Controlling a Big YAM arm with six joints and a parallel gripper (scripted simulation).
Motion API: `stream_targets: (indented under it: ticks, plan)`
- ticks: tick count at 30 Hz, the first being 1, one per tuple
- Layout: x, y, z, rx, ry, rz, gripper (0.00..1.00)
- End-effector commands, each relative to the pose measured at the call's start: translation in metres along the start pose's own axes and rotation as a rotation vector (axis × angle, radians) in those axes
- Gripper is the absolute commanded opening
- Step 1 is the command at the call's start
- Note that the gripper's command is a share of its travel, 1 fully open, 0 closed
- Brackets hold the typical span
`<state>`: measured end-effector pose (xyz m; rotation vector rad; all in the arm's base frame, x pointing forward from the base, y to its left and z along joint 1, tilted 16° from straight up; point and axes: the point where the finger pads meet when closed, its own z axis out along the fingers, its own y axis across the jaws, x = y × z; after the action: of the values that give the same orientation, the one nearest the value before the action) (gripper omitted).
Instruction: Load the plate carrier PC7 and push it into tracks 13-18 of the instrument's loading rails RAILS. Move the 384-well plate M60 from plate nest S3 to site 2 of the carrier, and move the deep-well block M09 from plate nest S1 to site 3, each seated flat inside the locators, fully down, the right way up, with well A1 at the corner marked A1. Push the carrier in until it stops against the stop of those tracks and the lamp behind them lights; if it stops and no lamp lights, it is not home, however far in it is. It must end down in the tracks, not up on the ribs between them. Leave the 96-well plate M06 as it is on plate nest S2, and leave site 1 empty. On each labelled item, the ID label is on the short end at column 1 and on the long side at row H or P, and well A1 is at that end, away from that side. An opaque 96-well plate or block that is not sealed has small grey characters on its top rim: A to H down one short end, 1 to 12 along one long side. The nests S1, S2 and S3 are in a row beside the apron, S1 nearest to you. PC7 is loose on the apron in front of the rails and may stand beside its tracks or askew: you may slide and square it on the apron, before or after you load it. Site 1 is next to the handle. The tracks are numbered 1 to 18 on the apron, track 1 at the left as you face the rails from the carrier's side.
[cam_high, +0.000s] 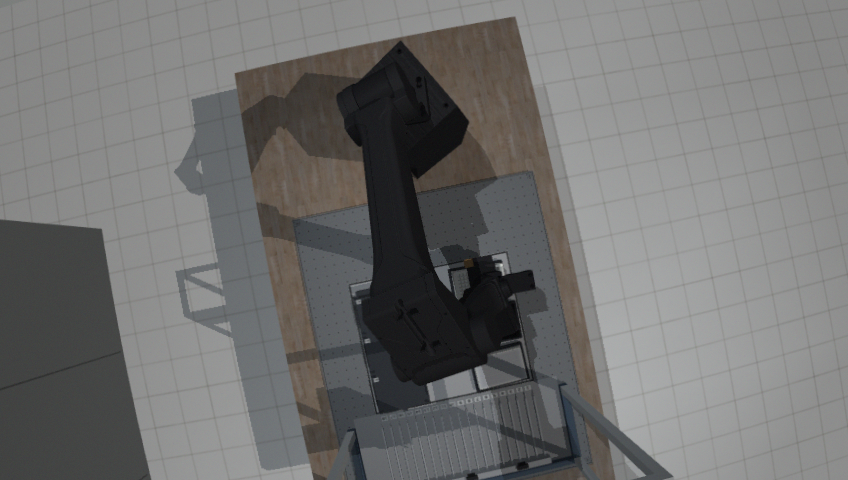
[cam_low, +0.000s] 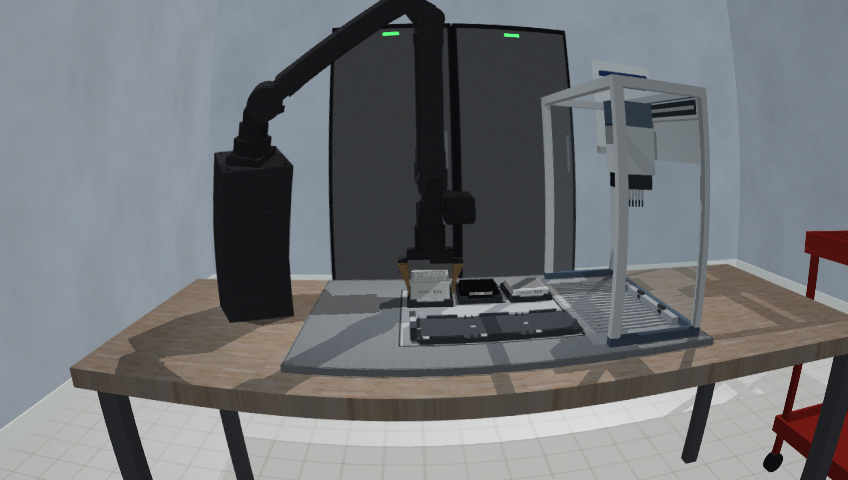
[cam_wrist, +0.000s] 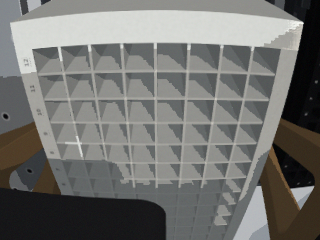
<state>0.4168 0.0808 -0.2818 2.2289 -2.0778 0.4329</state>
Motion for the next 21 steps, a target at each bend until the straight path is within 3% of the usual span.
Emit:
stream_targets:
  ticks: [1,21]
  plan:
    - [0.0058,0.0063,0.0067,-0.013,-0.001,0.005,1.0]
    - [0.0049,0.0039,0.0066,-0.005,-0.003,0.011,1.0]
